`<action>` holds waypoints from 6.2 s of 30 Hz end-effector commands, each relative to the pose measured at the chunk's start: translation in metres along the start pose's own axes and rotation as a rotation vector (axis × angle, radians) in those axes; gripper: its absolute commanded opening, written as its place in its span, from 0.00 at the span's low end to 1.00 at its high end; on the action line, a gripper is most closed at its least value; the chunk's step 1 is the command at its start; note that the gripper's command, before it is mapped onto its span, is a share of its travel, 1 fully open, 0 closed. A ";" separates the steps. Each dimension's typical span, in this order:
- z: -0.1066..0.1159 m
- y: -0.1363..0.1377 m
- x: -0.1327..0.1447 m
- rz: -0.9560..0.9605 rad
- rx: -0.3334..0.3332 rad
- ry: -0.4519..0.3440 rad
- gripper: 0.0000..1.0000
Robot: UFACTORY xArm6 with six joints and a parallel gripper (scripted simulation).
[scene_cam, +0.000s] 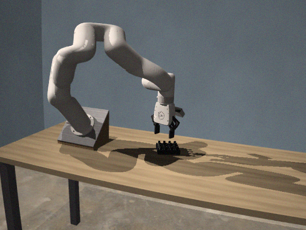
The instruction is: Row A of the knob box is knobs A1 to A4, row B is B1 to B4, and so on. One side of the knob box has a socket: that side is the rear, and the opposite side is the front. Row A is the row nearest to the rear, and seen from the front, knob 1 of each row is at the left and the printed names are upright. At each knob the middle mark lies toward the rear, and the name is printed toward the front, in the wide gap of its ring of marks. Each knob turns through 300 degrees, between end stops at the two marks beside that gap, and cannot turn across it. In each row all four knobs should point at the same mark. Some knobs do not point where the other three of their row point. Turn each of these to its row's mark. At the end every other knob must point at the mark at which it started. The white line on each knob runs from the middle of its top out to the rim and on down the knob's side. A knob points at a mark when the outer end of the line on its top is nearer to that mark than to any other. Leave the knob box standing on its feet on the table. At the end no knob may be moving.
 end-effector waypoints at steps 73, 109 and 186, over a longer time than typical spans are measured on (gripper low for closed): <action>0.010 0.040 -0.017 0.795 -0.011 0.005 0.19; -0.023 0.040 -0.018 0.795 -0.011 0.004 0.19; -0.041 0.040 -0.018 0.795 -0.011 0.004 0.19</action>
Point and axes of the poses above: the point where the finger pads meet when closed, its own z axis back along the fingers, its own y axis across the jaws, x = y × z, the point moved 4 cm from there along z, back along the fingers, and after that the axes turned 2 degrees about z, right-handed, at the moved point
